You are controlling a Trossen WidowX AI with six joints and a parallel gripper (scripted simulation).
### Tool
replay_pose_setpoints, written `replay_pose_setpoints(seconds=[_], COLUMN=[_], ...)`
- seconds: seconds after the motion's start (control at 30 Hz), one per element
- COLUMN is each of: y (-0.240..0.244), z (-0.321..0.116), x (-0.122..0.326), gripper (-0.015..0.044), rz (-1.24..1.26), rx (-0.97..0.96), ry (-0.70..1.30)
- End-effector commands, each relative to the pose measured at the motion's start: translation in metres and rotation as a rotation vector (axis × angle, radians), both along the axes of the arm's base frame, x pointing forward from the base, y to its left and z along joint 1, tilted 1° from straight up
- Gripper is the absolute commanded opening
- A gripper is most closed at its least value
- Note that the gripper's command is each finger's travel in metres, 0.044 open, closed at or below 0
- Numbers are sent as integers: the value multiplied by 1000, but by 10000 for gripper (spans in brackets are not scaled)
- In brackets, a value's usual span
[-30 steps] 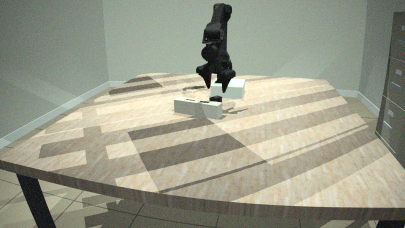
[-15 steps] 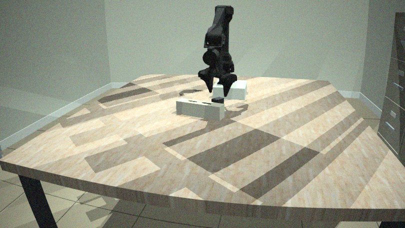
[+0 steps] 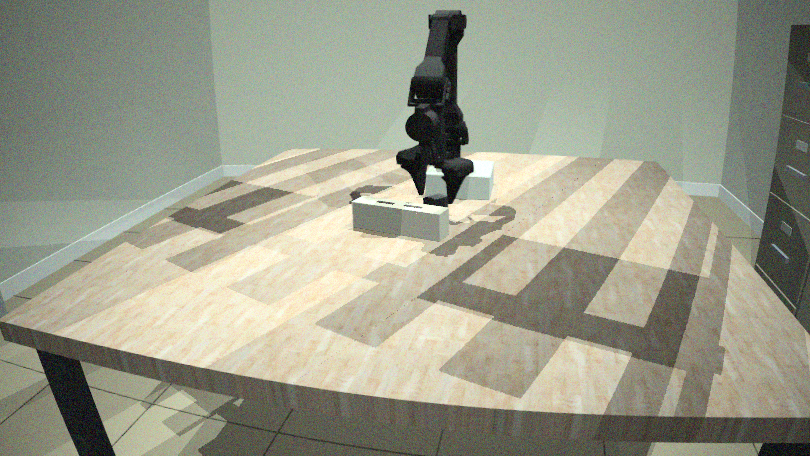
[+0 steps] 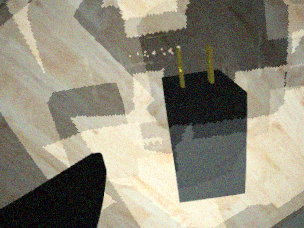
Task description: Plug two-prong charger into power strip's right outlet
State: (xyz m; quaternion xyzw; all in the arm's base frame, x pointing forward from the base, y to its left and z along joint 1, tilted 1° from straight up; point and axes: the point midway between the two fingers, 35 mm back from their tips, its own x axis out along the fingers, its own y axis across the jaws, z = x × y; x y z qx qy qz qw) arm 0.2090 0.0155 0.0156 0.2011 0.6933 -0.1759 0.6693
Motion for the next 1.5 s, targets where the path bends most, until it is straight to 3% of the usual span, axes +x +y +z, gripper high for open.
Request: replay_pose_setpoints(seconds=[0.0,0.5,0.9,1.1,1.2,1.47], y=[1,1,0,0,0,0], z=[-8,-28,-25,-25,-20,11], x=[-1,-2,-1,-1,-1,-2], gripper=[440,440,125,85,6,0], rz=[-6,-6,0,0,0,-4], rx=[6,6,0,0,0,4], ry=[6,7,3,3,3,5])
